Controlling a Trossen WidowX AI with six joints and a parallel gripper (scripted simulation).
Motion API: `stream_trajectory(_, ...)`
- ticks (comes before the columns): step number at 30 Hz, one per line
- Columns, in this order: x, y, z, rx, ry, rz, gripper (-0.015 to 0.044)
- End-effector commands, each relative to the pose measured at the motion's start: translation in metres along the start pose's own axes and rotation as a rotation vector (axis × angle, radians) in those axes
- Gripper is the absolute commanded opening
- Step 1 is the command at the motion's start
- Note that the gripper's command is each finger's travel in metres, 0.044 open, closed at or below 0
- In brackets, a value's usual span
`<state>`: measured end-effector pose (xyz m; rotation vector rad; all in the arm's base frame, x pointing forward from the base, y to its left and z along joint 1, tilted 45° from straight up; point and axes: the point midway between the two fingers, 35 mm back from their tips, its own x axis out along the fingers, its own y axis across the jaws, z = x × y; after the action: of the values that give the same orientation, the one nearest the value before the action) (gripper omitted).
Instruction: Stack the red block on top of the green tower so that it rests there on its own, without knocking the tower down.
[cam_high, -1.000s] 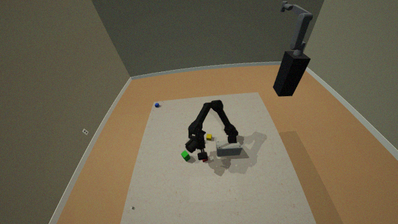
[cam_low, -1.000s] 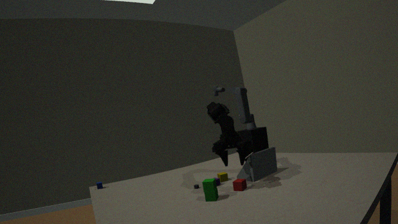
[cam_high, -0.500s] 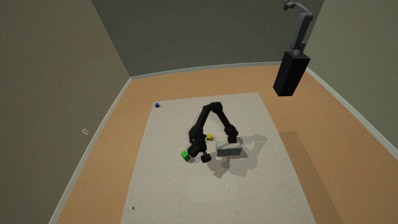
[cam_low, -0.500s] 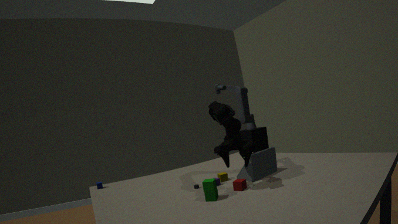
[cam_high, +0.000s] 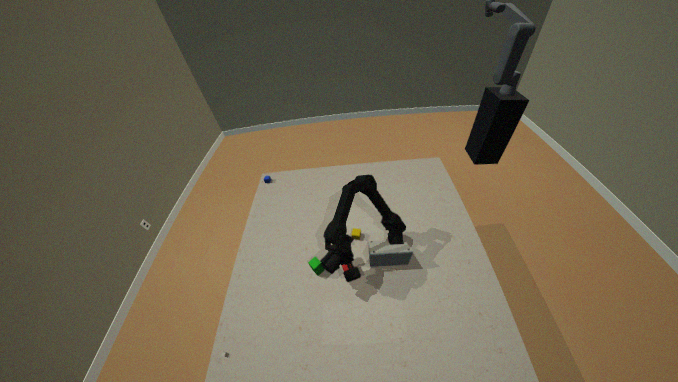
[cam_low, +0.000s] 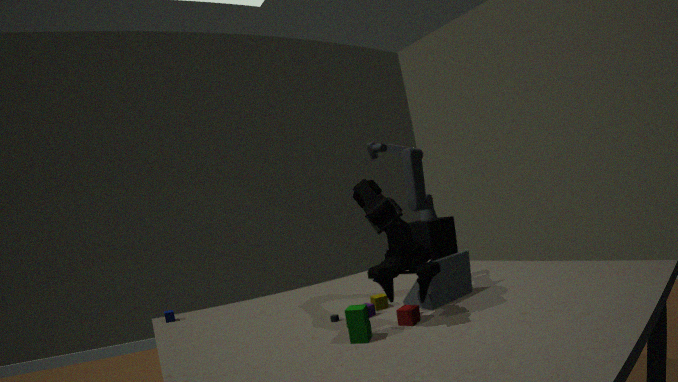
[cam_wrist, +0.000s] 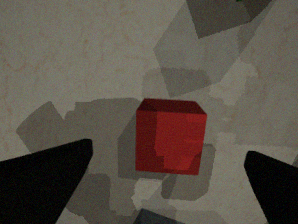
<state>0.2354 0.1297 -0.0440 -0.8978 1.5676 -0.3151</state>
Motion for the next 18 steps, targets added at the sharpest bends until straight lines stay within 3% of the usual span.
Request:
stream_trajectory(1, 0.007, -0.001, -0.001, -0.006, 0.006, -0.006, 0.0440)
stream_trajectory(18, 0.035, -0.001, -0.001, -0.006, 0.006, -0.006, 0.0440)
